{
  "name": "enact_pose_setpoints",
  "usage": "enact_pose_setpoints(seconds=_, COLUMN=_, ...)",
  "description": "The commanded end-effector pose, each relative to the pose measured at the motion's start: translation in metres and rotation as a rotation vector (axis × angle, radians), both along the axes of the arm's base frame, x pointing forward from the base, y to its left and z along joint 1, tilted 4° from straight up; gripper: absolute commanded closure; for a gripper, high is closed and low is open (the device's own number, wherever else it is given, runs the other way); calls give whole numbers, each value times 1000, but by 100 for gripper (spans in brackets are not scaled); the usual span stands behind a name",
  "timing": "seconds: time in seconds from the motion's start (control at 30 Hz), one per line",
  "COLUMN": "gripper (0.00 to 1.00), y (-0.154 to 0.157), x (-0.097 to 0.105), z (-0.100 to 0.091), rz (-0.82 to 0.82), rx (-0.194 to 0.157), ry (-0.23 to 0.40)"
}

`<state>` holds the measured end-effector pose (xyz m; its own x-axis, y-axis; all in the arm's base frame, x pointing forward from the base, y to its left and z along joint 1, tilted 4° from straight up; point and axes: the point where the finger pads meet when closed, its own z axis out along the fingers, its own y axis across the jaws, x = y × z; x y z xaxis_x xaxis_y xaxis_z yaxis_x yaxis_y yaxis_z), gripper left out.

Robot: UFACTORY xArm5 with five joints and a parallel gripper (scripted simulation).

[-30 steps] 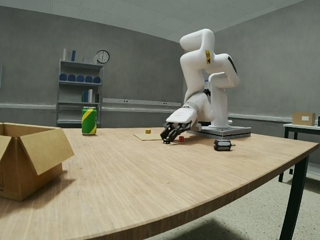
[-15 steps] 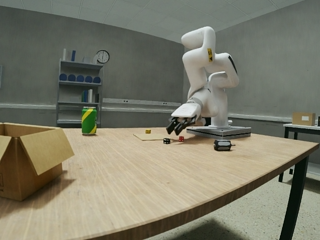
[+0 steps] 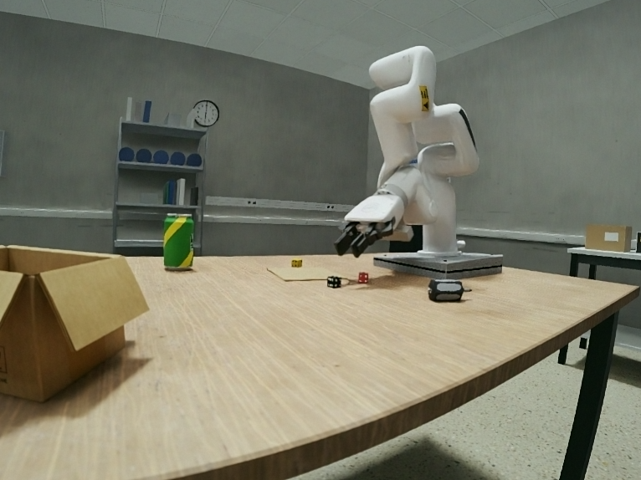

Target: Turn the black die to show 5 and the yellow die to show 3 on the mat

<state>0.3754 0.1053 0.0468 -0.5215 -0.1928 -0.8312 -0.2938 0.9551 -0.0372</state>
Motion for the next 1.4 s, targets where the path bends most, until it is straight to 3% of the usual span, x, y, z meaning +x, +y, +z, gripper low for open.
enact_pose_setpoints(seconds=0.0, gripper=64, y=1, x=-1, z=22, rz=2, rx=0, ry=6)
enact_pose_setpoints(seconds=0.2, gripper=64, y=2, x=-1, z=36, rz=4, rx=1, ry=6)
enact_pose_setpoints(seconds=0.63, gripper=64, y=3, x=2, z=37, rz=3, rx=-6, ry=36)
enact_pose_setpoints(seconds=0.8, gripper=64, y=4, x=6, z=39, rz=2, rx=-26, ry=110)
enact_pose_setpoints(seconds=0.97, gripper=64, y=6, x=11, z=41, rz=-2, rx=-58, ry=236)
enact_pose_setpoints(seconds=1.03, gripper=64, y=6, x=11, z=41, rz=-2, rx=-58, ry=236)
enact_pose_setpoints(seconds=1.1, gripper=64, y=7, x=14, z=43, rz=-4, rx=-71, ry=290)
enact_pose_setpoints(seconds=1.37, gripper=64, y=8, x=19, z=48, rz=-9, rx=-99, ry=402)
